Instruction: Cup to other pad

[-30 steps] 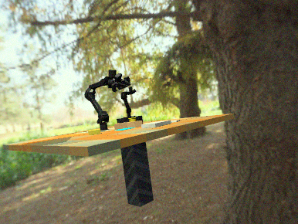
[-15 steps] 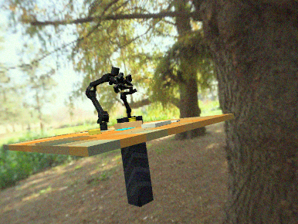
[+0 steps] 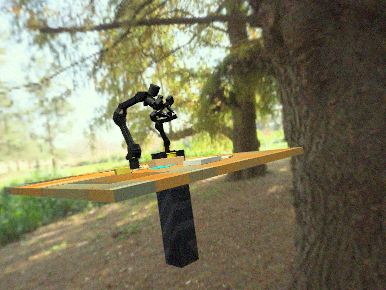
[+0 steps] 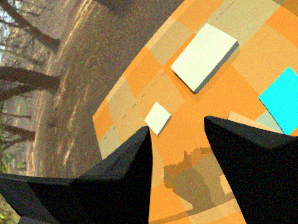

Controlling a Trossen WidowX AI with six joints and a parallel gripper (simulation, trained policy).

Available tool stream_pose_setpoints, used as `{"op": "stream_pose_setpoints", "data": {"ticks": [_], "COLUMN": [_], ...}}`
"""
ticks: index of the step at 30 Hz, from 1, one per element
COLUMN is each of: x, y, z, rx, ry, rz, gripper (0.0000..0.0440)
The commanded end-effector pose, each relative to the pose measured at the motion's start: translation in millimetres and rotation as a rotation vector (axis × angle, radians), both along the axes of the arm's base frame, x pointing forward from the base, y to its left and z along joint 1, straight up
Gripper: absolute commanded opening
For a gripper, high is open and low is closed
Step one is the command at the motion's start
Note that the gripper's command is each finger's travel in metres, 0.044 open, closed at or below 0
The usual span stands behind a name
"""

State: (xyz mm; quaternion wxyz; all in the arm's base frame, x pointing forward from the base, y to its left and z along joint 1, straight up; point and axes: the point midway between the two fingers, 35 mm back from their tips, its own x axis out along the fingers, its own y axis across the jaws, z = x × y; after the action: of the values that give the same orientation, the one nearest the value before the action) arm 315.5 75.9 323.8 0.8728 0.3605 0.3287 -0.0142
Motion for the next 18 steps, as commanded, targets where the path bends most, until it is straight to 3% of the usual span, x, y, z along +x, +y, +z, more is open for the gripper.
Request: {"op": "stream_pose_setpoints", "data": {"ticks": [1, 18], "x": [-1, -8], "y": [6, 24], "z": [-2, -24], "rx": [0.047, 0.150], "ry": [0.067, 0.339], "rz": [-0.021, -0.135], "gripper": [0.0167, 0.0156]}}
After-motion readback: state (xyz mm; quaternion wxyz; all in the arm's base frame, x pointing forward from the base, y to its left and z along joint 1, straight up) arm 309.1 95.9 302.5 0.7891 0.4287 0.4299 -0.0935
